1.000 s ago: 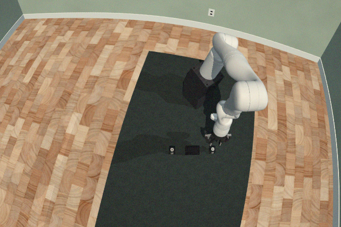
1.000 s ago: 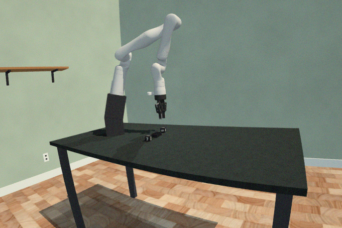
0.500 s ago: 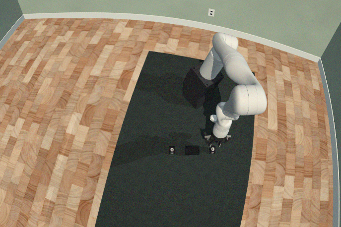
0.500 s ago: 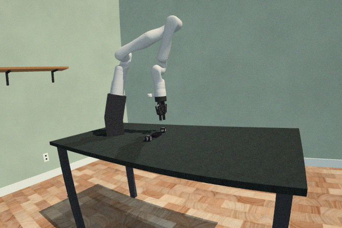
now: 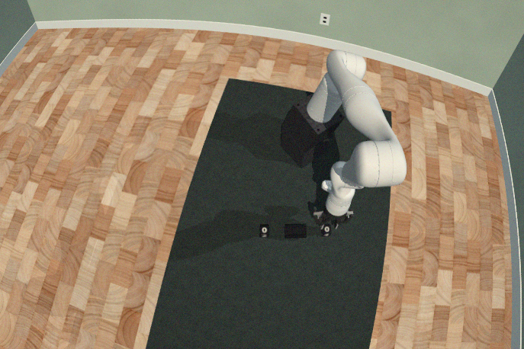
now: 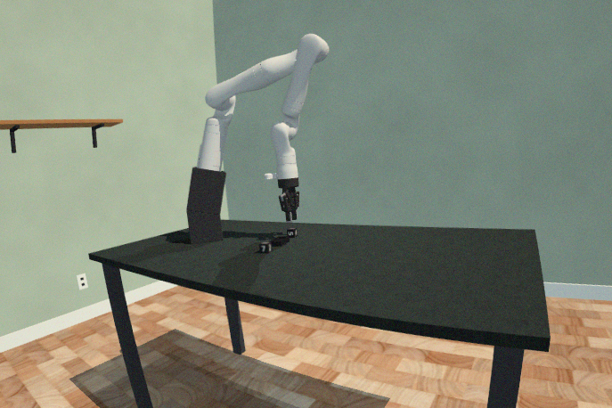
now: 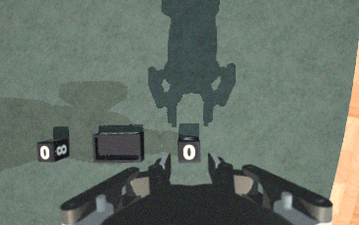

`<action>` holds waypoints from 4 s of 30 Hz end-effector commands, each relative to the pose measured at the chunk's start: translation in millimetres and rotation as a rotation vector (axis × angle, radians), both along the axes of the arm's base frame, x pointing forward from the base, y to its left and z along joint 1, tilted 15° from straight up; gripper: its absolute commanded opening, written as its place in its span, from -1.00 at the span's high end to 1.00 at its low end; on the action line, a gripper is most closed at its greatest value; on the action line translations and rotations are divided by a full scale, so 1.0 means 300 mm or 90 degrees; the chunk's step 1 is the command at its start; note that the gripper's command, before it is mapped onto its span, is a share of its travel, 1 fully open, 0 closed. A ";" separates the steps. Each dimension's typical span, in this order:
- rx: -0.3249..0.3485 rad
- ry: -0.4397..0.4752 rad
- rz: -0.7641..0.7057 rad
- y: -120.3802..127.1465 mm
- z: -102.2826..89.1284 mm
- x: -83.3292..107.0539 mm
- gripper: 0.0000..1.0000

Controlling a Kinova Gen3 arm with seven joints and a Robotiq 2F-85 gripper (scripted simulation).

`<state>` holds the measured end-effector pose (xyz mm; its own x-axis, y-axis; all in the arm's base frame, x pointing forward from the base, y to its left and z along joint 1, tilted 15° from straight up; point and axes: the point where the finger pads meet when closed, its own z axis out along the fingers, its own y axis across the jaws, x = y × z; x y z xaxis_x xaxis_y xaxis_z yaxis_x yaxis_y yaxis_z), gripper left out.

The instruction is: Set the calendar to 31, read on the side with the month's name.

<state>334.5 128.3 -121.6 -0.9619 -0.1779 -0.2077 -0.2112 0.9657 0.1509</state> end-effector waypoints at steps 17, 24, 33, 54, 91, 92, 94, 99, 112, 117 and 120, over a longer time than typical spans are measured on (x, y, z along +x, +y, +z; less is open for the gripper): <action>0.000 0.004 0.001 0.010 -0.059 0.000 0.07; 0.000 0.004 0.001 0.011 -0.063 0.001 0.07; 0.000 0.004 0.001 0.011 -0.063 0.001 0.07; 0.000 0.004 0.001 0.011 -0.063 0.001 0.07; 0.000 0.004 0.001 0.029 -0.154 0.016 0.07; 0.000 0.004 0.001 0.029 -0.155 0.016 0.07; 0.000 0.004 0.001 0.029 -0.155 0.017 0.07; 0.000 0.004 0.001 0.029 -0.155 0.017 0.07; 0.000 0.004 0.001 0.029 -0.155 0.017 0.07; 0.000 0.004 0.001 0.029 -0.155 0.017 0.07; 0.000 0.004 0.001 0.029 -0.155 0.017 0.07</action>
<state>339.1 137.0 -168.5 -0.9633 -0.1790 -0.2002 -0.2110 0.9657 0.1516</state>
